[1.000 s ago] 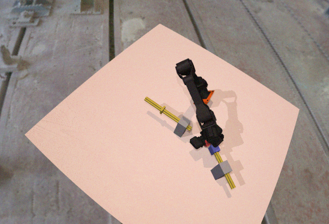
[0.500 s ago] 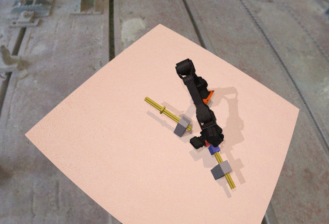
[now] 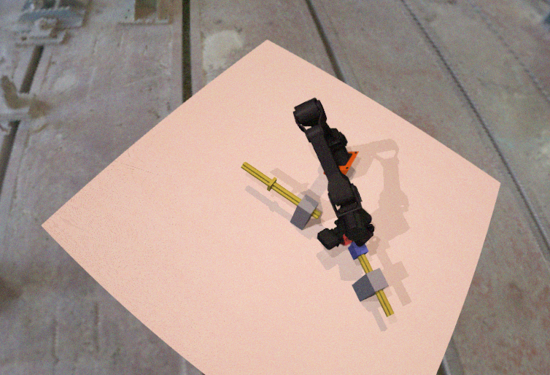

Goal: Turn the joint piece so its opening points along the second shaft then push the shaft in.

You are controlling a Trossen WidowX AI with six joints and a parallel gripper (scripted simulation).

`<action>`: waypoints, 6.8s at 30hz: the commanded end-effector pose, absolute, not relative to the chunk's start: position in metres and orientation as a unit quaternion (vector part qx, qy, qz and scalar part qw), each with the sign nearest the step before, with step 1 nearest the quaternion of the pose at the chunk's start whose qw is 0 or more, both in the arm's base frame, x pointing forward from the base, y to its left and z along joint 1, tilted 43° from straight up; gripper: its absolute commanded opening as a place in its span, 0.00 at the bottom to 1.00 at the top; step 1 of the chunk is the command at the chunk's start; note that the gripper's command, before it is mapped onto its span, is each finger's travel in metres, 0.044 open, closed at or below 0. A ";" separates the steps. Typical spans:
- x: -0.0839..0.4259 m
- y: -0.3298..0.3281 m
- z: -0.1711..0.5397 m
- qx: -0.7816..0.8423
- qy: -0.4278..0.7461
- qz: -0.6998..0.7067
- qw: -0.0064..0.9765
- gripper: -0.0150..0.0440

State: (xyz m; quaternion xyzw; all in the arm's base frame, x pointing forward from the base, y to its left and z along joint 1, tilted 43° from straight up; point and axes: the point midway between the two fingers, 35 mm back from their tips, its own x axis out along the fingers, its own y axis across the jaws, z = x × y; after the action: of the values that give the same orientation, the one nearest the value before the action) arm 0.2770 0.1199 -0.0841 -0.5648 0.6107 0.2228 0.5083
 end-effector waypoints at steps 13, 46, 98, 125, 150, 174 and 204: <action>0.277 0.118 -0.084 -0.568 0.610 0.223 0.505 0.56; 0.277 0.120 -0.083 -0.570 0.617 0.219 0.497 0.25; 0.277 0.124 -0.045 -0.619 0.714 0.157 0.287 0.25; 0.276 0.125 -0.045 -0.615 0.716 0.156 0.290 0.50; 0.276 0.125 -0.045 -0.615 0.715 0.157 0.292 1.00; 0.274 0.140 -0.024 -0.597 0.601 0.290 0.445 1.00; 0.270 0.228 0.062 -0.369 0.649 -0.076 0.661 1.00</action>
State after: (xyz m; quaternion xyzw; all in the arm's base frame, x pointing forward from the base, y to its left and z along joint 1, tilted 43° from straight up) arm 0.2706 0.2207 0.0542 -0.3919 0.6557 -0.0408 0.6440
